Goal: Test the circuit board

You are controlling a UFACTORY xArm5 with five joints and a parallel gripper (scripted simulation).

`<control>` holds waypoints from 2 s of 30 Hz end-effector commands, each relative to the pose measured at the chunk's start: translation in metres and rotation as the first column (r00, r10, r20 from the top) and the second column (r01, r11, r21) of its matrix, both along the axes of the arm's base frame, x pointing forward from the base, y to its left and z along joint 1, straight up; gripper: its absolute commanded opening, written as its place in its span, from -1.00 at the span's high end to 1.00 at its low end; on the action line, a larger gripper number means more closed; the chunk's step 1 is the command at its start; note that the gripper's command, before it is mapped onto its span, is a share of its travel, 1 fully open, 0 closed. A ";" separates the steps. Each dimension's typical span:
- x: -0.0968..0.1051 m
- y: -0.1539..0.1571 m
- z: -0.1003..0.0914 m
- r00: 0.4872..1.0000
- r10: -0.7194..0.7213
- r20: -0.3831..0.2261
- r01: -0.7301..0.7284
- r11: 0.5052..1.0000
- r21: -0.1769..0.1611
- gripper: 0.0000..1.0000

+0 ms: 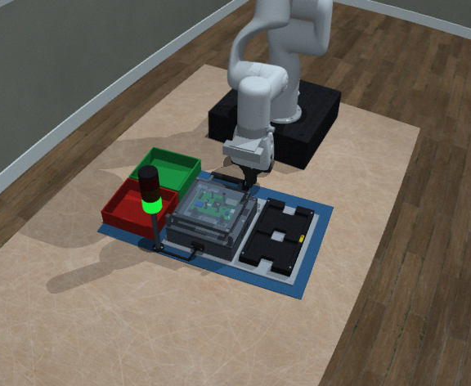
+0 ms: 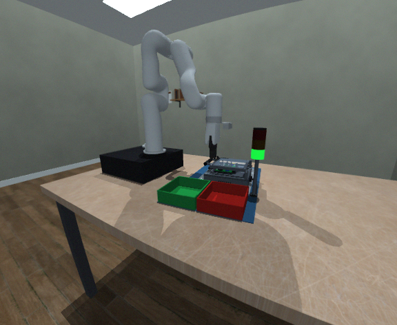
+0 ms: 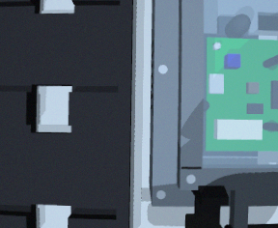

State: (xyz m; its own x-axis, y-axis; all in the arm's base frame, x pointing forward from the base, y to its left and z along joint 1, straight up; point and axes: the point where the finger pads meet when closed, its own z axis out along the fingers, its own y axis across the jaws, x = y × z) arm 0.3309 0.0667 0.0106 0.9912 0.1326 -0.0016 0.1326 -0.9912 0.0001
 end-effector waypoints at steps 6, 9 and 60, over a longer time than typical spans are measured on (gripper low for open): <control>0.001 0.000 0.000 1.000 0.000 0.003 0.000 1.000 0.001 1.00; 0.001 0.000 -0.001 1.000 0.000 0.003 0.000 1.000 0.001 1.00; 0.001 0.000 0.052 1.000 0.000 0.003 0.000 1.000 0.001 1.00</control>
State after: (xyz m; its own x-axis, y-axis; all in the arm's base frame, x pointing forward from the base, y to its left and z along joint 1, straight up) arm 0.3325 0.0671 0.0385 0.9912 0.1326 0.0015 0.1326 -0.9912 -0.0001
